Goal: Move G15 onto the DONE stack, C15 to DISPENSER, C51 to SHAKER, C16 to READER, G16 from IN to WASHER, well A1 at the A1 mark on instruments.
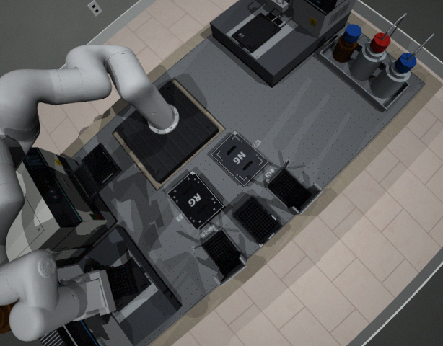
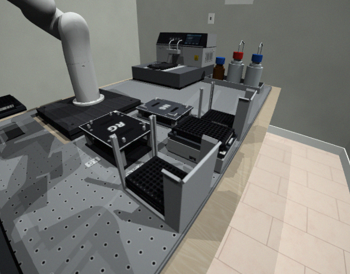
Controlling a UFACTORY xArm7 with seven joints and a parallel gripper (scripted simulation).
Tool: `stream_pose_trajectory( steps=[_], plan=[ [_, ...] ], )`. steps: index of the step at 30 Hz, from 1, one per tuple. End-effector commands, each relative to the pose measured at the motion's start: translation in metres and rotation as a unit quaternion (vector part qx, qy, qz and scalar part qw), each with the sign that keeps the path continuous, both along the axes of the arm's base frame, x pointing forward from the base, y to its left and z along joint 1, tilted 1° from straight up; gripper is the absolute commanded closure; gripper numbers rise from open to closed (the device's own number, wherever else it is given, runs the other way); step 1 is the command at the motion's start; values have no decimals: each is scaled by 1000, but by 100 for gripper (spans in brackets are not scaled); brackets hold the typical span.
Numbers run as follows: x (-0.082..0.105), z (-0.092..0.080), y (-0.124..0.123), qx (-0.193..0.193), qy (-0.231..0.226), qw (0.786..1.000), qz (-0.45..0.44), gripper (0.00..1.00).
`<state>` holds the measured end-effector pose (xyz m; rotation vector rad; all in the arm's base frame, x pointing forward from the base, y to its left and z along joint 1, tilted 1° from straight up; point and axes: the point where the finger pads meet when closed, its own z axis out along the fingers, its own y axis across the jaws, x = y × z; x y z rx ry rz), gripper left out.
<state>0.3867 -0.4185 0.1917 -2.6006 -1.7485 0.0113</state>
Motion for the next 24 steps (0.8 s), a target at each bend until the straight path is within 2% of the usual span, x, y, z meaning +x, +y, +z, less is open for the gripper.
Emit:
stream_pose_trajectory(
  steps=[1, 19, 24],
  plan=[
    [2, 3, -3, 0, -1, 1000, 26, 100],
    [4, 3, -57, 0, -1, 993, 119, 100],
    [4, 3, -57, 1, -1, 989, 148, 100]
  ],
)
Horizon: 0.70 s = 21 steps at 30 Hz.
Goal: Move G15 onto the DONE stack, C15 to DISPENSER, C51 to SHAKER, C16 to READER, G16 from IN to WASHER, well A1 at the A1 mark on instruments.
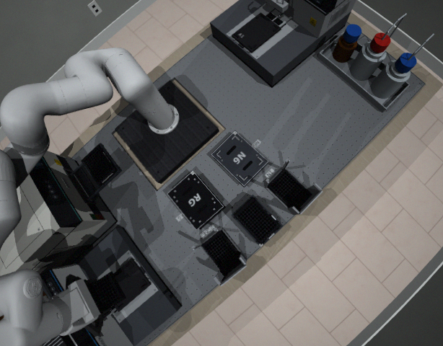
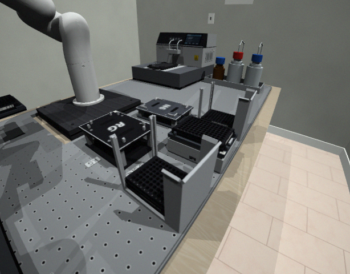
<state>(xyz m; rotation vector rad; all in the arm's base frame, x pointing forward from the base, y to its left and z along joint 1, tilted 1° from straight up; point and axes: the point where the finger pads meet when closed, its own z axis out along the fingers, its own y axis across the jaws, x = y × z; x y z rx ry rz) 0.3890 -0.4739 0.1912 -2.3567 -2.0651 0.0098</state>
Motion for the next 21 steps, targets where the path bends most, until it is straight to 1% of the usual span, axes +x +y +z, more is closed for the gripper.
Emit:
stream_pose_trajectory(
  steps=[1, 9, 21],
  plan=[
    [2, 3, -2, 0, -1, 1000, 27, 100],
    [2, 3, -2, 0, -1, 998, 62, 100],
    [2, 3, -2, 0, -1, 998, 62, 100]
  ],
)
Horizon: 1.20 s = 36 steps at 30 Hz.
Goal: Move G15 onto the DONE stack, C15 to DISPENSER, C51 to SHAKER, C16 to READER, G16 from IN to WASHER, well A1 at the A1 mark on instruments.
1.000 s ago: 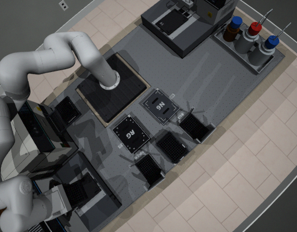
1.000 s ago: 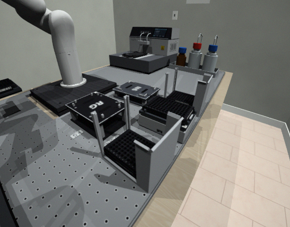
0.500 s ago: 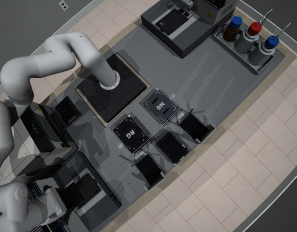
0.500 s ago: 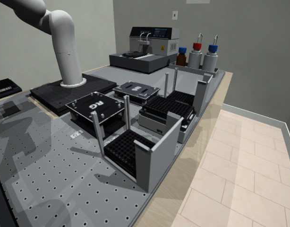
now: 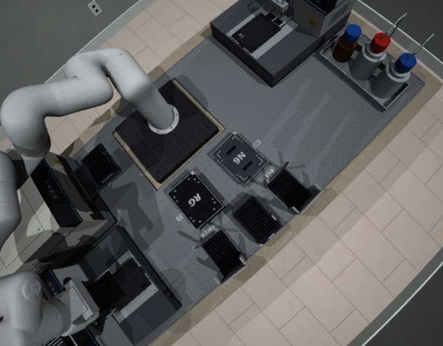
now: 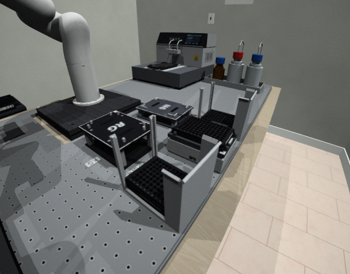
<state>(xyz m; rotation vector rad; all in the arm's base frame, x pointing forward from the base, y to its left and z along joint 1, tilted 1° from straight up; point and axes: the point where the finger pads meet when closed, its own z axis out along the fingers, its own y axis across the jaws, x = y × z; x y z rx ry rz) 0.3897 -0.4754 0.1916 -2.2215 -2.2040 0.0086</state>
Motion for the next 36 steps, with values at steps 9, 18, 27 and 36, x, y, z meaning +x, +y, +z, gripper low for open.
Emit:
stream_pose_trajectory(
  steps=[9, 18, 27, 36],
  plan=[
    [1, -4, 0, -2, -2, 1000, 0, 100],
    [1, -13, 0, -2, -2, 1000, 0, 100],
    [1, -25, 0, -2, -2, 1000, 0, 100],
    [1, -34, 0, -2, -2, 1000, 0, 100]
  ],
)
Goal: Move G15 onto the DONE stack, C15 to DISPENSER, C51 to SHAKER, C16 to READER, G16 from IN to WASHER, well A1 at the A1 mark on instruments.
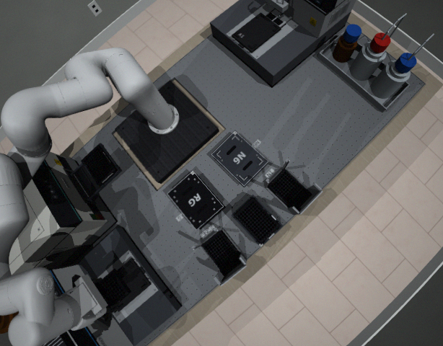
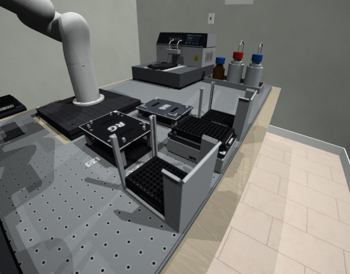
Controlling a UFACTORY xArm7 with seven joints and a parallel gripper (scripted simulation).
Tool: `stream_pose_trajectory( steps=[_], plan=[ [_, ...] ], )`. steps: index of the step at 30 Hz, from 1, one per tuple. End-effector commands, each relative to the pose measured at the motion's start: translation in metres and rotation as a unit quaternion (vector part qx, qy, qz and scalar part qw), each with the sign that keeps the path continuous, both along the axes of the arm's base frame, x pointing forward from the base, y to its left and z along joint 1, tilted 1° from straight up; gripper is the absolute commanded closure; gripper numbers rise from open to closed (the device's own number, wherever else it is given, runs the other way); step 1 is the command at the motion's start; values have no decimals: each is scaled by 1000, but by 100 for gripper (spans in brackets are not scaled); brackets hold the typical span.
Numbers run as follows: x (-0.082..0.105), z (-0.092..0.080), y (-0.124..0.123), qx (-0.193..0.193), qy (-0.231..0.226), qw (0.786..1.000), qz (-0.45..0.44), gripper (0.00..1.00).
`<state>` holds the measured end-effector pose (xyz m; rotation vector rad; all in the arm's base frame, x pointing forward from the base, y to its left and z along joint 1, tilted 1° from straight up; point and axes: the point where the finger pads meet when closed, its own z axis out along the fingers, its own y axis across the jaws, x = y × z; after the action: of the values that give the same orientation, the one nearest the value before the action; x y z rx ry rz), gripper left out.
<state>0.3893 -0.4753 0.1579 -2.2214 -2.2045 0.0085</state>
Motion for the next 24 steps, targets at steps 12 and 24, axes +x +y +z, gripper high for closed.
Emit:
stream_pose_trajectory(
  steps=[12, 24],
  plan=[
    [1, -17, 0, -2, -2, 1000, 0, 100],
    [1, -30, 0, -2, -2, 1000, 0, 100]
  ],
)
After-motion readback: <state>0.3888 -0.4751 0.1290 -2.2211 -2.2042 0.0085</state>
